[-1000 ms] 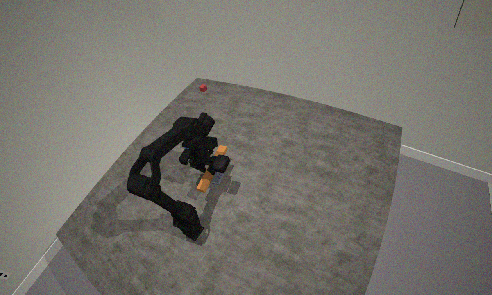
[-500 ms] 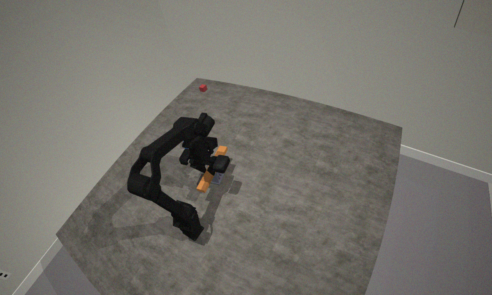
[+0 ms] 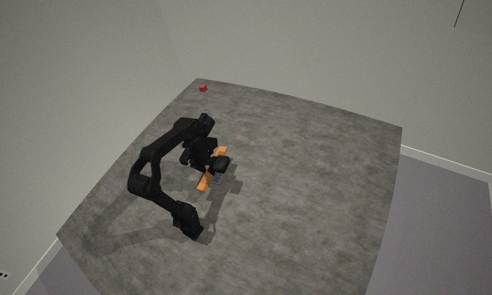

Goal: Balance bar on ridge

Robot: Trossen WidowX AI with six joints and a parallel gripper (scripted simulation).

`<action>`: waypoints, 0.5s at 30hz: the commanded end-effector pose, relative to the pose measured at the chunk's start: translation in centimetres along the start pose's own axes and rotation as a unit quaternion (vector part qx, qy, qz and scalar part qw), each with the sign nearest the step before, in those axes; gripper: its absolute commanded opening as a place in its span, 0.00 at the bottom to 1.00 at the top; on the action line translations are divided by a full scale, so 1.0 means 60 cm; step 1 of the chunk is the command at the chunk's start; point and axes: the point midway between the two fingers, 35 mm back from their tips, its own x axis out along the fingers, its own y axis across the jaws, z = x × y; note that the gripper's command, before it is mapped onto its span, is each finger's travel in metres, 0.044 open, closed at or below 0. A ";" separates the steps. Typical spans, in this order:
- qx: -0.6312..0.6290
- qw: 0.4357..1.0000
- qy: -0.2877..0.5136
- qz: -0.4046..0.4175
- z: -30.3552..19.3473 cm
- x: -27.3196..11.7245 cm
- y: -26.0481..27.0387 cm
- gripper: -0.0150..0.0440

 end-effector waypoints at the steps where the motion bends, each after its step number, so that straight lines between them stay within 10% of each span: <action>1: -0.002 1.000 0.000 0.003 0.000 0.001 0.001 0.25; 15: -0.002 1.000 0.000 0.003 0.000 0.003 0.001 0.25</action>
